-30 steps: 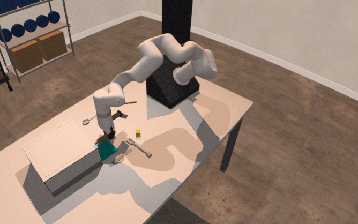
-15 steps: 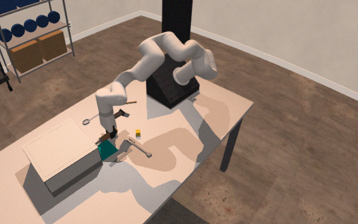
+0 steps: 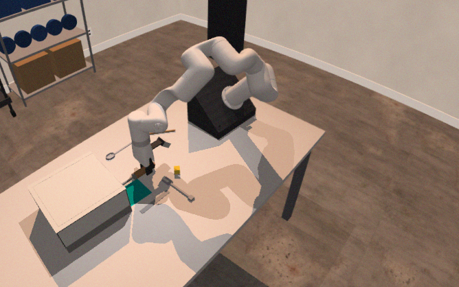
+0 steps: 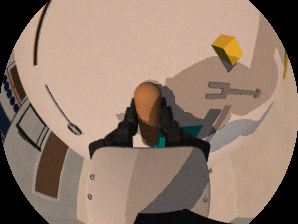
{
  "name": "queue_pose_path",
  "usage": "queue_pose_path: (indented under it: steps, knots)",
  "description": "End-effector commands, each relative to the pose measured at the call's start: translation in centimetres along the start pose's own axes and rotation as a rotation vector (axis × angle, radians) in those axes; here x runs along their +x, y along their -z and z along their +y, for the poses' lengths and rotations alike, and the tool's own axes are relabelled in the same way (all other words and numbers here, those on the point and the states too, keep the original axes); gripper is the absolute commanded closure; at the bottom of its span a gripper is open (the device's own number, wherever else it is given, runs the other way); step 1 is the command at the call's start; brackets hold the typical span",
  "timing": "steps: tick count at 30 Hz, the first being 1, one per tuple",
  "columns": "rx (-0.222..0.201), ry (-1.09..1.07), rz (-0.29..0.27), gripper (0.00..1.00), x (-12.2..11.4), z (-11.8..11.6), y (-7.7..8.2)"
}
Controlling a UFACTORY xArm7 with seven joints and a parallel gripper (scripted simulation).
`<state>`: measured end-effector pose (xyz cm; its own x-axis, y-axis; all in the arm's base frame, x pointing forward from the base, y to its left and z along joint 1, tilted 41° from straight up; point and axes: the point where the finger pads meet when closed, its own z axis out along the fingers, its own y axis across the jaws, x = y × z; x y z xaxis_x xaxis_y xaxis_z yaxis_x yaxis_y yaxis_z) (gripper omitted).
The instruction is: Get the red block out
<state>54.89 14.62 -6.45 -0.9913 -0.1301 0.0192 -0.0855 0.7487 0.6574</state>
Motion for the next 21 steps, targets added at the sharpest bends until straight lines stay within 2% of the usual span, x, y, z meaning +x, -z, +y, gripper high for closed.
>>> queue_pose_path:
  steps: [1, 21]
  knots:
    - [0.002, 0.000, -0.006, 1.00, 0.4, -0.1, 0.3]
    - [0.002, 0.001, -0.006, 1.00, 5.2, -0.1, 0.2]
